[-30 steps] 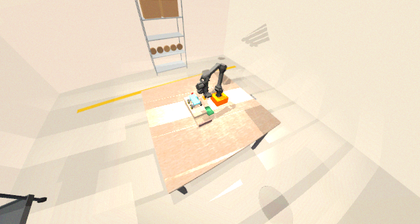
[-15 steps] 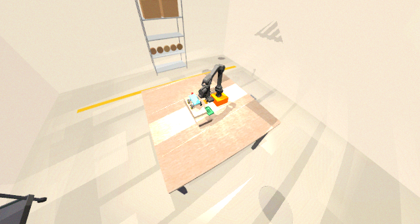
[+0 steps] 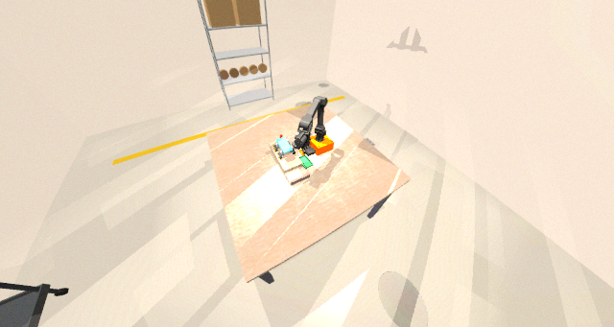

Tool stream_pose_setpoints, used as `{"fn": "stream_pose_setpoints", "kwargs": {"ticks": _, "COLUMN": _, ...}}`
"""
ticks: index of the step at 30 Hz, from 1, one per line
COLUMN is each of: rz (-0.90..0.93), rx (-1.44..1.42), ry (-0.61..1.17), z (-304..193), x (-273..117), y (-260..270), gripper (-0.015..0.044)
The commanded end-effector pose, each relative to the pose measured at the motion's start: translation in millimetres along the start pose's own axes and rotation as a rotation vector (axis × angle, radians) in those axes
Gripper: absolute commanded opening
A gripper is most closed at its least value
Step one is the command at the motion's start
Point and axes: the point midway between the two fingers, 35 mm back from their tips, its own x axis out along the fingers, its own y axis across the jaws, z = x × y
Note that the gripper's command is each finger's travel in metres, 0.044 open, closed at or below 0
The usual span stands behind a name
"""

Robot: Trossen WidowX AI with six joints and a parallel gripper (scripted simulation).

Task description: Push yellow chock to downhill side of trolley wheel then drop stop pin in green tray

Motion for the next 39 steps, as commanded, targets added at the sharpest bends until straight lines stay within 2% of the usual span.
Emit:
{"fn": "stream_pose_setpoints", "kwargs": {"ticks": 1, "rz": -0.040, "rx": 0.002, "ry": 0.003, "z": 0.3, "x": 1.6, "y": 1.6, "gripper": 0.0000}}
{"fn": "stream_pose_setpoints", "kwargs": {"ticks": 17, "rz": -0.040, "rx": 0.003, "ry": 0.001, "z": 30.3, "x": 8.2, "y": 4.6, "gripper": 0.0000}}
{"fn": "stream_pose_setpoints", "kwargs": {"ticks": 39, "rz": -0.040, "rx": 0.003, "ry": 0.001, "z": 31.1, "x": 59.5, "y": 3.5, "gripper": 0.0000}}
